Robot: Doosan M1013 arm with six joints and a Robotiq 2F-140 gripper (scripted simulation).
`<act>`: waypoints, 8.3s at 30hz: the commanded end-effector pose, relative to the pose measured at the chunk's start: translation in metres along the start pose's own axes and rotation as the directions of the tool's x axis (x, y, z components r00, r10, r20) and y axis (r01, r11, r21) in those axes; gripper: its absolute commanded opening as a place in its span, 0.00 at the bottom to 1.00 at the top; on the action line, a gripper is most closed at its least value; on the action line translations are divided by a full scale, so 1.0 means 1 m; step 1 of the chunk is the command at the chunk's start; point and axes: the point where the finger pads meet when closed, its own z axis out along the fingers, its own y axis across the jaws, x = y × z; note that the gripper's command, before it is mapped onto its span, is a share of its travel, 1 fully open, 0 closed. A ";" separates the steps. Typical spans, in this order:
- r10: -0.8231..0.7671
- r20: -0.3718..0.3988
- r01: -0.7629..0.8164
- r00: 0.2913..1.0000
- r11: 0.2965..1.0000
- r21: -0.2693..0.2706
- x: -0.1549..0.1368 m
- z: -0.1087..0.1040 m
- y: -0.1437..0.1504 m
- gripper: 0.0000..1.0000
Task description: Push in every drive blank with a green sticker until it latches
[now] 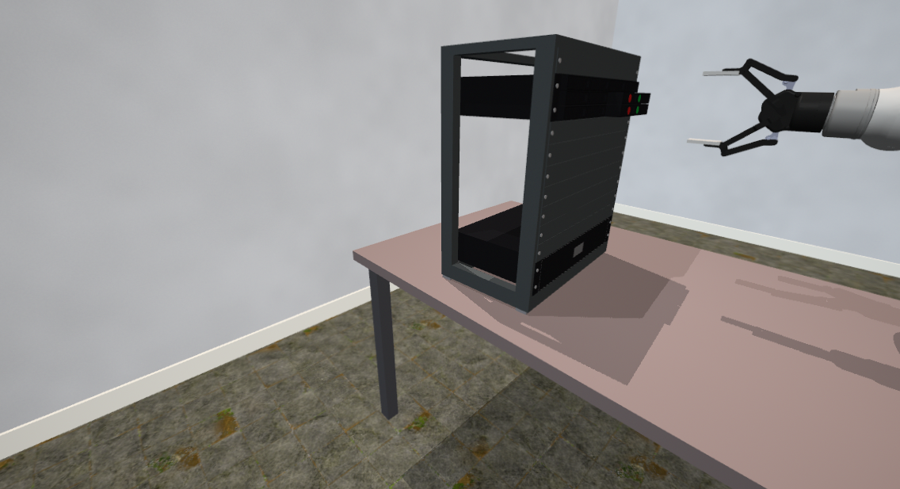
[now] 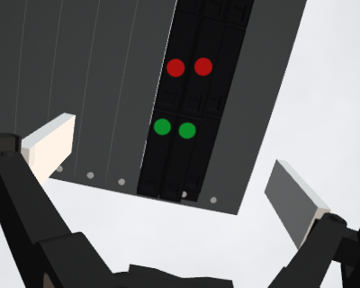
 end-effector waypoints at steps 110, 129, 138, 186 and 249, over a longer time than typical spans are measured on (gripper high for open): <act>0.000 0.000 0.000 1.000 1.000 0.000 0.000 0.000 0.000 0.00; 0.000 0.000 0.000 1.000 1.000 0.000 -0.042 0.046 -0.007 0.00; 0.000 0.000 0.000 1.000 1.000 0.000 -0.056 0.062 -0.010 0.00; 0.000 0.000 0.000 1.000 1.000 0.000 -0.056 0.101 -0.010 0.00; 0.000 0.000 0.000 1.000 1.000 0.000 -0.056 0.132 -0.010 0.00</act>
